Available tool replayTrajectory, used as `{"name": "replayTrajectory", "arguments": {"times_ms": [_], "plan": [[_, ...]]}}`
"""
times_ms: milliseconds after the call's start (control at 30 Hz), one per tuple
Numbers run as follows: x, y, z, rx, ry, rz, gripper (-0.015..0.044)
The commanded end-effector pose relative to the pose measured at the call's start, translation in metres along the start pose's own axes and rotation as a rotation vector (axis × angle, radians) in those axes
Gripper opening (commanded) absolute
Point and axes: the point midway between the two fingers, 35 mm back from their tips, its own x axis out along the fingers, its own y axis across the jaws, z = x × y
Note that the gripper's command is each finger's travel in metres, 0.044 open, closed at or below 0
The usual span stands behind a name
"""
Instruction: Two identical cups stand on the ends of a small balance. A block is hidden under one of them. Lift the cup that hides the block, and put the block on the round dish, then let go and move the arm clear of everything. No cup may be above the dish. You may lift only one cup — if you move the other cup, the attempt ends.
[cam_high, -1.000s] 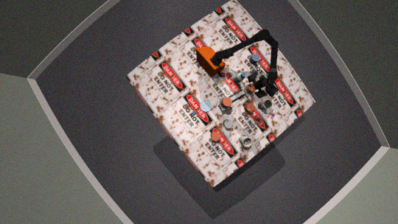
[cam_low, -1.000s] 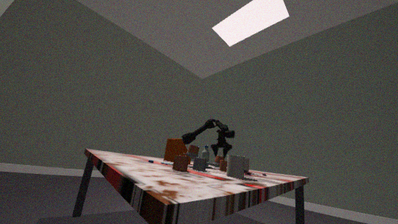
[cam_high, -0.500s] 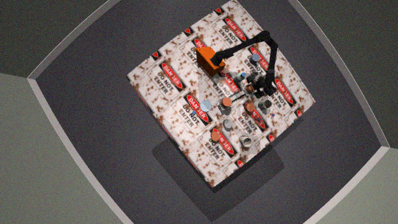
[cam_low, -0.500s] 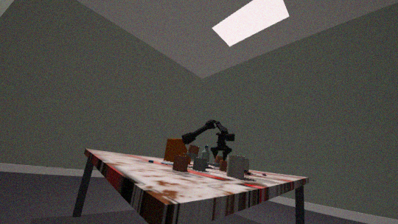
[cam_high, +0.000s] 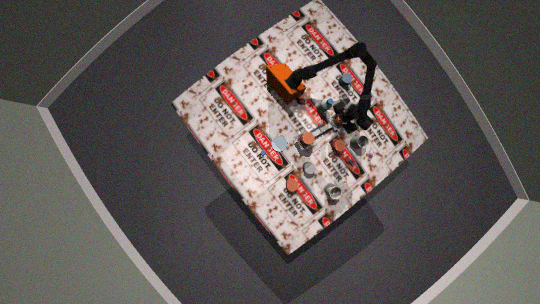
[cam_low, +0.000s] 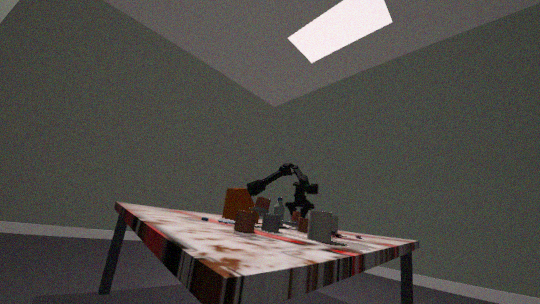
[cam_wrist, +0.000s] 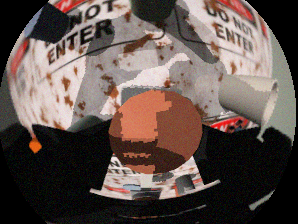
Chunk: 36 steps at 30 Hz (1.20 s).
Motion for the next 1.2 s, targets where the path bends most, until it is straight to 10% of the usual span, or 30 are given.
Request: {"name": "replayTrajectory", "arguments": {"times_ms": [0,500,1167], "plan": [[0.0,-0.001,-0.001,0.005,0.005,-0.003,0.0328],[-0.01,-0.003,-0.001,0.005,0.008,-0.004,0.0],[-0.034,-0.007,-0.002,0.005,0.013,-0.005,0.0]]}}
